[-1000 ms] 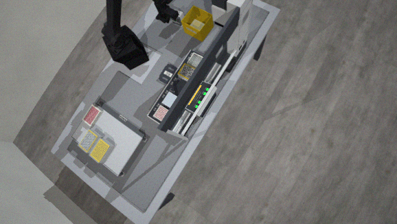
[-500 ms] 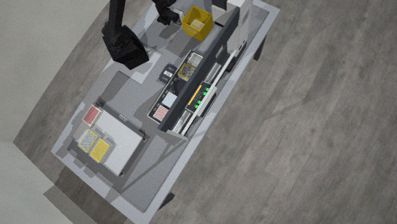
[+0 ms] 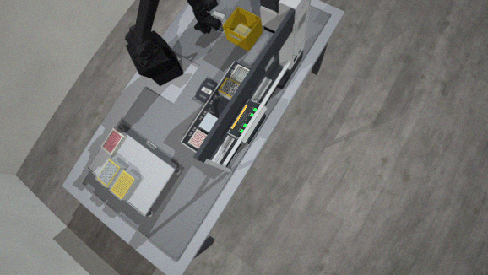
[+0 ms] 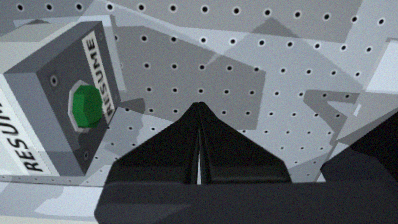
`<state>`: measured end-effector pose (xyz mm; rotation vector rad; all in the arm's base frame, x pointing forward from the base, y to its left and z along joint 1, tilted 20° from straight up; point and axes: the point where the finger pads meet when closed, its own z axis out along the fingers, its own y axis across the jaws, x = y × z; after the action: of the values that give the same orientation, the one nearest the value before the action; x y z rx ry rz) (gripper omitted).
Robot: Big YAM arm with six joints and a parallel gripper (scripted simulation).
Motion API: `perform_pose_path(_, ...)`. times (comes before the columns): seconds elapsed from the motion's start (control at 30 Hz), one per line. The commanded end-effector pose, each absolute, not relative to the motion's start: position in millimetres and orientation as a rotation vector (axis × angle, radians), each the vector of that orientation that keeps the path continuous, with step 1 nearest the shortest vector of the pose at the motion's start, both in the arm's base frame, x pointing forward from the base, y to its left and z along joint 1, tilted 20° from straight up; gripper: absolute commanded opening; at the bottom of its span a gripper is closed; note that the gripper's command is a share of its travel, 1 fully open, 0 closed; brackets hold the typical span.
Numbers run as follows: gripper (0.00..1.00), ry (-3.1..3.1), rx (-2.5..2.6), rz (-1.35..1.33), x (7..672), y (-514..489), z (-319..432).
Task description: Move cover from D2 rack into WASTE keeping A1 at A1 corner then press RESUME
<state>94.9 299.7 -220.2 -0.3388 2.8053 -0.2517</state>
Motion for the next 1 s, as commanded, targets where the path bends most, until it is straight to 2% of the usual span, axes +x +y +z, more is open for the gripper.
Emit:
perform_pose_path(0.0, 0.00, 2.799, -0.346, -0.225, 100.6, 310.0, -226.0)
perform_pose_path(0.97, 0.00, 2.800, -0.351, -0.239, 92.0, 325.2, -238.8)
